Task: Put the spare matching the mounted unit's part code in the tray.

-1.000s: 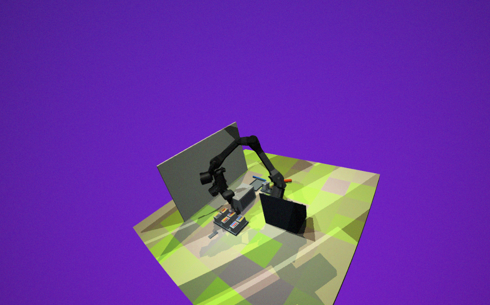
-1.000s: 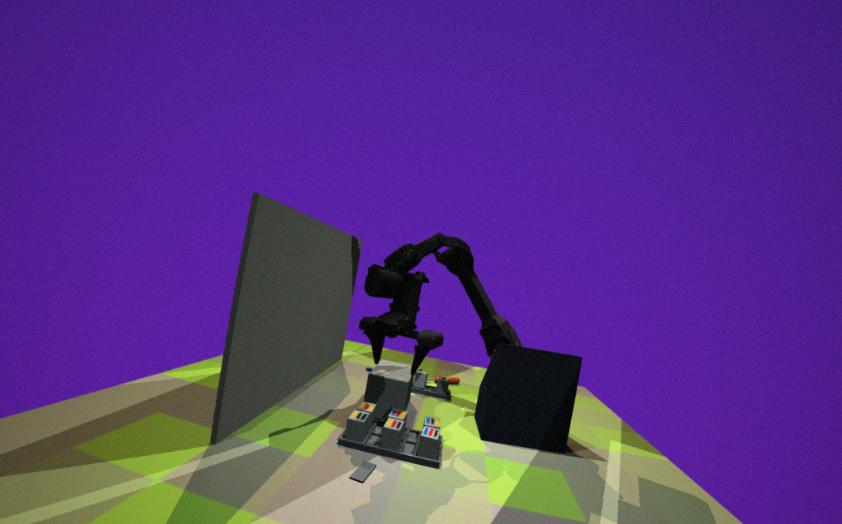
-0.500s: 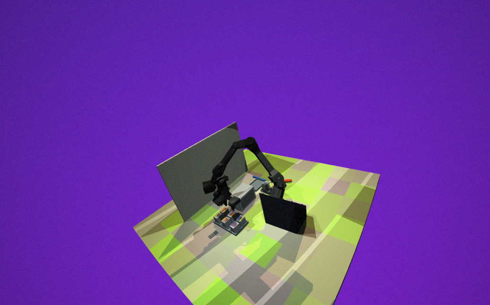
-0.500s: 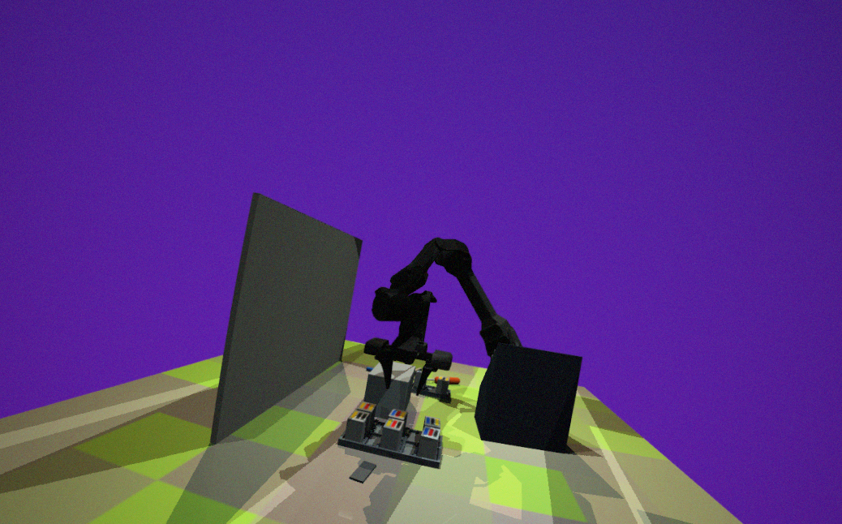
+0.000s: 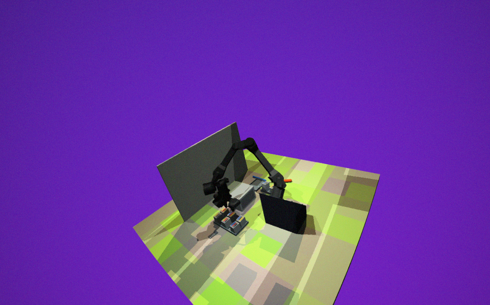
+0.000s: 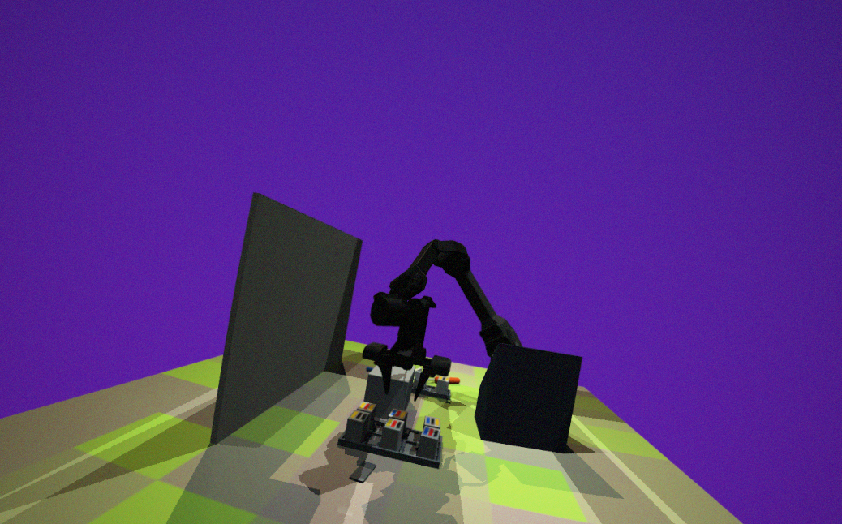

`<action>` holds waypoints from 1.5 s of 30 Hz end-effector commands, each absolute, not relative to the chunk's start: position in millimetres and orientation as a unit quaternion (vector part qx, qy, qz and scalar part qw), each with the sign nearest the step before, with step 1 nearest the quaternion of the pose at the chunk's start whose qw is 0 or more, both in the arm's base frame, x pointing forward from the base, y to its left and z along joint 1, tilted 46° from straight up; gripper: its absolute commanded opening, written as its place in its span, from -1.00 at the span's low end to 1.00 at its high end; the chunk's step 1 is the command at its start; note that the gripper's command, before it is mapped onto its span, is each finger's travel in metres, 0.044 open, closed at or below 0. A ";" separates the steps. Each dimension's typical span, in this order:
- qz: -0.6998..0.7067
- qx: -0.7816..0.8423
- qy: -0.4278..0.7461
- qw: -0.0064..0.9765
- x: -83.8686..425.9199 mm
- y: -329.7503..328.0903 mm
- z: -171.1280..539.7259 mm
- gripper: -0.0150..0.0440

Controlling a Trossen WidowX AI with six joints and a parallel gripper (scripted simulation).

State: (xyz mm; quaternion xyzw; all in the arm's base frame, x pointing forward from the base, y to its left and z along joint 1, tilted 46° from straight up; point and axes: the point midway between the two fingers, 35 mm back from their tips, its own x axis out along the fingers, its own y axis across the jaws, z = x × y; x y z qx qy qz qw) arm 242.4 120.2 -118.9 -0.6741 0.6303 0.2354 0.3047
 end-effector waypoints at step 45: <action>0.234 -0.674 0.631 0.303 248.4 68.3 -167.7 0.44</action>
